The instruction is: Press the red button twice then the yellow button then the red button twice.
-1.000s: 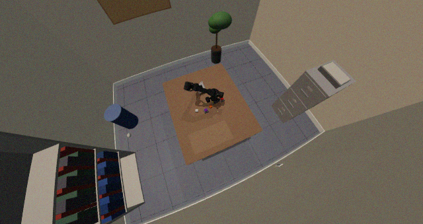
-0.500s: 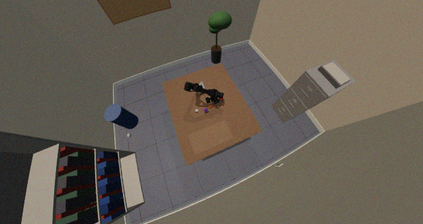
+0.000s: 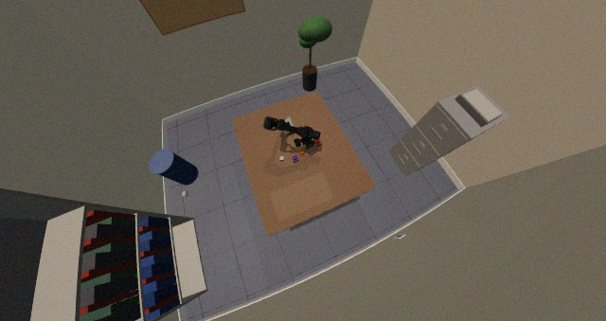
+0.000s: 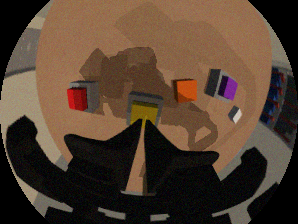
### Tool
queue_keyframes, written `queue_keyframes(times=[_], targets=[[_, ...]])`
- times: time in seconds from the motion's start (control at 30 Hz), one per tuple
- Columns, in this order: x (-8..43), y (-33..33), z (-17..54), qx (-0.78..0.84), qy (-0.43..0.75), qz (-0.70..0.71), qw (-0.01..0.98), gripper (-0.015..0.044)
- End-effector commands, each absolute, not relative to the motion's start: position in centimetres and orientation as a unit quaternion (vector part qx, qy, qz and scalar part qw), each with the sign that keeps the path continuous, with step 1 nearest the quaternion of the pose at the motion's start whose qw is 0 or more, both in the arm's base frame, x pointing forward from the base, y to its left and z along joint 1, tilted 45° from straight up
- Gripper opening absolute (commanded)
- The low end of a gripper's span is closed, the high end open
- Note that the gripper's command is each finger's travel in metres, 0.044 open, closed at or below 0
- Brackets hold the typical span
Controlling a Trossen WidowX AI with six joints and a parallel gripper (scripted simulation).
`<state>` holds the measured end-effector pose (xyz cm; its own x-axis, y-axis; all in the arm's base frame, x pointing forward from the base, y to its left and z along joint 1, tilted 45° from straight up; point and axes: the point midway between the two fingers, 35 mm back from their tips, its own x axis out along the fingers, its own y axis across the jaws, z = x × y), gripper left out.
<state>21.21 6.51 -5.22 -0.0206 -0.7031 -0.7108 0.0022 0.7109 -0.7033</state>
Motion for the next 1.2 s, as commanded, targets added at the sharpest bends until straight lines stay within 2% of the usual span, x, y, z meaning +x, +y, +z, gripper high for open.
queue_keyframes(times=[0.0,0.23,0.4,0.7,0.87,1.03,1.17], targets=[[21.3,7.8,-4.1,-0.262,0.659,-0.270,0.651,0.0020],[21.4,12.0,0.1,-0.262,0.660,-0.269,0.651,0.0020],[21.4,12.3,0.2,-0.262,0.660,-0.270,0.651,0.0020],[22.5,19.8,-6.9,-0.259,0.660,-0.268,0.653,0.0020],[22.5,19.7,-7.2,-0.259,0.660,-0.268,0.653,0.0020],[22.4,15.8,-11.3,-0.260,0.659,-0.268,0.653,0.0020],[22.4,15.6,-11.5,-0.260,0.659,-0.268,0.653,0.0020]])
